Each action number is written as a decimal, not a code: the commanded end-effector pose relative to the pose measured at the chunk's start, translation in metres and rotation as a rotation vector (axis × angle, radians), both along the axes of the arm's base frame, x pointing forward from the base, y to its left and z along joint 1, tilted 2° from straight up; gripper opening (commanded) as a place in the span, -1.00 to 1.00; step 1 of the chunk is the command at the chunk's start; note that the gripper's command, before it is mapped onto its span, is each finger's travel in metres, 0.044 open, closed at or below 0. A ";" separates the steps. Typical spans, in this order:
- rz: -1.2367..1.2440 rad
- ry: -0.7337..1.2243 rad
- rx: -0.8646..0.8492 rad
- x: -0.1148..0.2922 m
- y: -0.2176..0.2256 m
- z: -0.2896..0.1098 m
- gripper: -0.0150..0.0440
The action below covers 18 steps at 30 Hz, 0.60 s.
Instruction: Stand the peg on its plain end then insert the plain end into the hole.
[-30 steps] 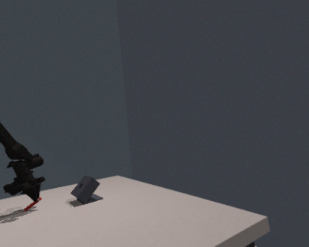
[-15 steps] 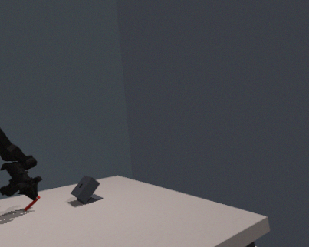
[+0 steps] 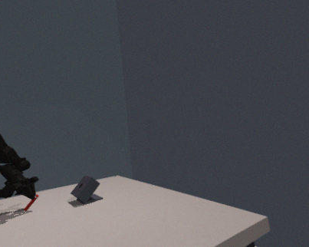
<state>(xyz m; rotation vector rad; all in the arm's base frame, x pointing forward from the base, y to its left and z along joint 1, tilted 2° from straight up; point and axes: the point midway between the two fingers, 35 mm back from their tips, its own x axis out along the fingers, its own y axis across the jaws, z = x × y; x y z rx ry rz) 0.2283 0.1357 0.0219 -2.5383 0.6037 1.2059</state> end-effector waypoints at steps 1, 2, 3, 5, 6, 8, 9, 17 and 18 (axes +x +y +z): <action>-0.003 -0.026 -0.023 -0.004 -0.001 -0.002 -0.32; -0.004 -0.034 -0.027 -0.005 -0.001 -0.002 -0.32; -0.004 -0.041 -0.031 -0.005 -0.001 -0.002 -0.32; -0.005 -0.057 -0.039 -0.007 0.000 -0.001 -0.32; -0.005 -0.064 -0.043 -0.007 0.000 -0.001 -0.32; -0.006 -0.079 -0.051 -0.008 0.001 -0.001 -0.32; -0.006 -0.087 -0.055 -0.009 0.001 -0.001 -0.32; -0.009 -0.147 -0.087 -0.014 0.004 -0.001 -0.32; -0.010 -0.155 -0.091 -0.015 0.004 -0.001 -0.32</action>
